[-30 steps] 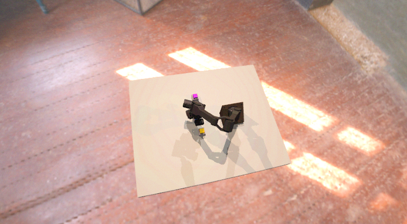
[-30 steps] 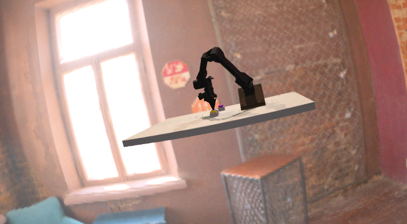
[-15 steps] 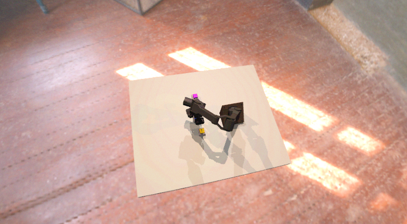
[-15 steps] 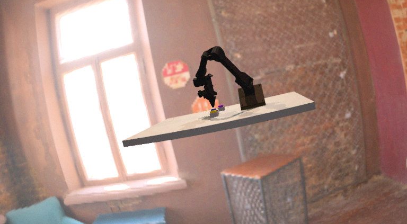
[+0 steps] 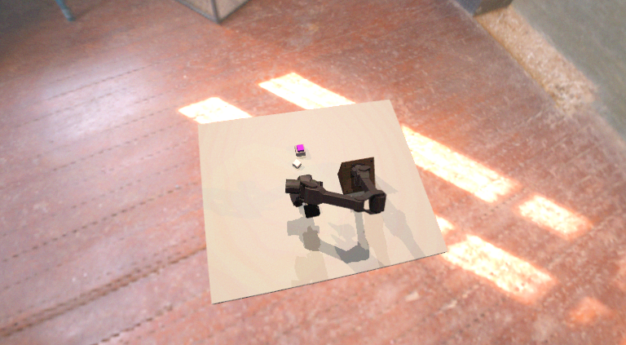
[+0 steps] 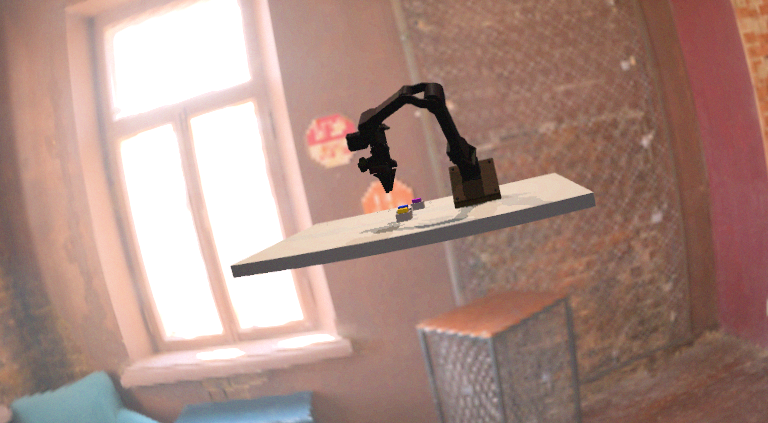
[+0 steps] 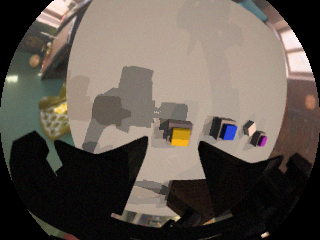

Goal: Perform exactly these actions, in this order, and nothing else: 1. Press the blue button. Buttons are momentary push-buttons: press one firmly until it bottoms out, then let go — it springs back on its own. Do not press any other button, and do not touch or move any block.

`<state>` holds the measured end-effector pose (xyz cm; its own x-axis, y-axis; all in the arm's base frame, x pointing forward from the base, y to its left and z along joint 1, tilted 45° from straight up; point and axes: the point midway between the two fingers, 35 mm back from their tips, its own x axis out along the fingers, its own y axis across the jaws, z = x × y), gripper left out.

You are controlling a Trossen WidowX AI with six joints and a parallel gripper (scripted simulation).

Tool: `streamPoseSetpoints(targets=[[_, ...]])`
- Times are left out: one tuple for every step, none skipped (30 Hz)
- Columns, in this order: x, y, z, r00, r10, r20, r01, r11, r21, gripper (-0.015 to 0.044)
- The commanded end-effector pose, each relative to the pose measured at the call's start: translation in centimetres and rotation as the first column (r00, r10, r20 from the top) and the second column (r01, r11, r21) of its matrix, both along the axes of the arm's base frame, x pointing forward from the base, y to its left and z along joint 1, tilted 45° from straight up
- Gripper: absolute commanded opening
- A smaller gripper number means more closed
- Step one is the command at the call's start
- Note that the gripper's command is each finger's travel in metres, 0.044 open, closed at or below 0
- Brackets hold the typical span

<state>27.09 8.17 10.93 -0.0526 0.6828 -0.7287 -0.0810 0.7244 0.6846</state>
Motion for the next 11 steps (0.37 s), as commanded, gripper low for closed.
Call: streamPoseSetpoints(targets=[[-2.7,3.2,5.7,1.000,0.000,-0.006,0.001,1.000,0.017,0.0388],[-3.4,3.8,6.8,1.000,0.001,-0.007,0.000,1.000,0.021,0.0400],[-3.9,4.1,7.4,1.000,0.001,-0.008,-0.001,1.000,0.024,0.0400],[-4.0,4.2,7.6,1.000,0.001,-0.008,-0.001,1.000,0.025,0.0400],[-4.0,4.2,7.6,1.000,0.001,-0.008,-0.001,1.000,0.025,0.0400],[-4.0,4.2,7.6,1.000,0.001,-0.008,-0.001,1.000,0.025,0.0400],[-4.0,4.2,7.6,1.000,0.001,-0.008,-0.001,1.000,0.025,0.0400],[-4.0,4.2,7.6,1.000,0.001,-0.008,-0.001,1.000,0.025,0.0400],[-4.0,4.2,7.6,1.000,0.001,-0.008,-0.001,1.000,0.025,0.0400],[-4.0,4.2,7.6,1.000,0.001,-0.008,-0.001,1.000,0.025,0.0400],[-4.0,4.2,7.6,1.000,0.001,-0.008,-0.001,1.000,0.025,0.0400]])
